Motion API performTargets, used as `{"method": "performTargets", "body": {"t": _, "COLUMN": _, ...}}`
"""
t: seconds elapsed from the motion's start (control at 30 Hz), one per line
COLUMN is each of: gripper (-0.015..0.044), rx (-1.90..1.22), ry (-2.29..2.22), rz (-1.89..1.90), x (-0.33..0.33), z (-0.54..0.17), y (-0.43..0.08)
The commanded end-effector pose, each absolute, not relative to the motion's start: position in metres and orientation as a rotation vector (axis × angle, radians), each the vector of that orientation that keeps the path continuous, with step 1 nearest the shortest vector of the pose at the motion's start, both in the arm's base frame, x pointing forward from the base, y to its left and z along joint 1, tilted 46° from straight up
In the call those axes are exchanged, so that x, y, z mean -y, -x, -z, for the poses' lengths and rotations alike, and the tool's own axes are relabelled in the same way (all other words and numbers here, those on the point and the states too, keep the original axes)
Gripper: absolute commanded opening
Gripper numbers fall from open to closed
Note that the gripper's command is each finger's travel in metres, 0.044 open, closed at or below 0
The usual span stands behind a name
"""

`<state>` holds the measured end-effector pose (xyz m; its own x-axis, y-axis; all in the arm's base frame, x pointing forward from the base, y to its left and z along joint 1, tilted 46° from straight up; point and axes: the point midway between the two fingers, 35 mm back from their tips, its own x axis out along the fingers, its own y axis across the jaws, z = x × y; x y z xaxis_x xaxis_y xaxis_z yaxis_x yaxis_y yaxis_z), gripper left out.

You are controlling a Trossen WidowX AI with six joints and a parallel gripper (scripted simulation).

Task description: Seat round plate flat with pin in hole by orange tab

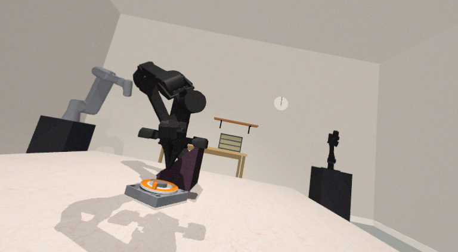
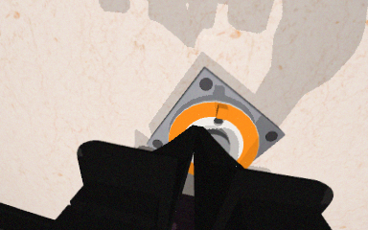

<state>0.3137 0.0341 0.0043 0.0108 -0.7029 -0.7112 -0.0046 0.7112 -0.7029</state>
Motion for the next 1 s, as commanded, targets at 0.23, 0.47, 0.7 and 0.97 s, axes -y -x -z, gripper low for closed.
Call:
{"method": "performTargets", "body": {"t": 0.23, "gripper": 0.0000, "rx": -1.478, "ry": 0.644, "rz": 0.596, "x": -0.009, "z": 0.015, "y": -0.318}}
{"method": "performTargets", "body": {"t": 0.47, "gripper": 0.0000, "rx": -1.478, "ry": 0.645, "rz": 0.597, "x": 0.003, "z": 0.025, "y": -0.317}}
{"method": "performTargets", "body": {"t": 0.7, "gripper": 0.0000, "rx": -1.478, "ry": 0.646, "rz": 0.597, "x": 0.011, "z": 0.017, "y": -0.320}}
{"method": "performTargets", "body": {"t": 0.97, "gripper": 0.0000, "rx": -1.478, "ry": 0.646, "rz": 0.598, "x": 0.018, "z": 0.011, "y": -0.321}}
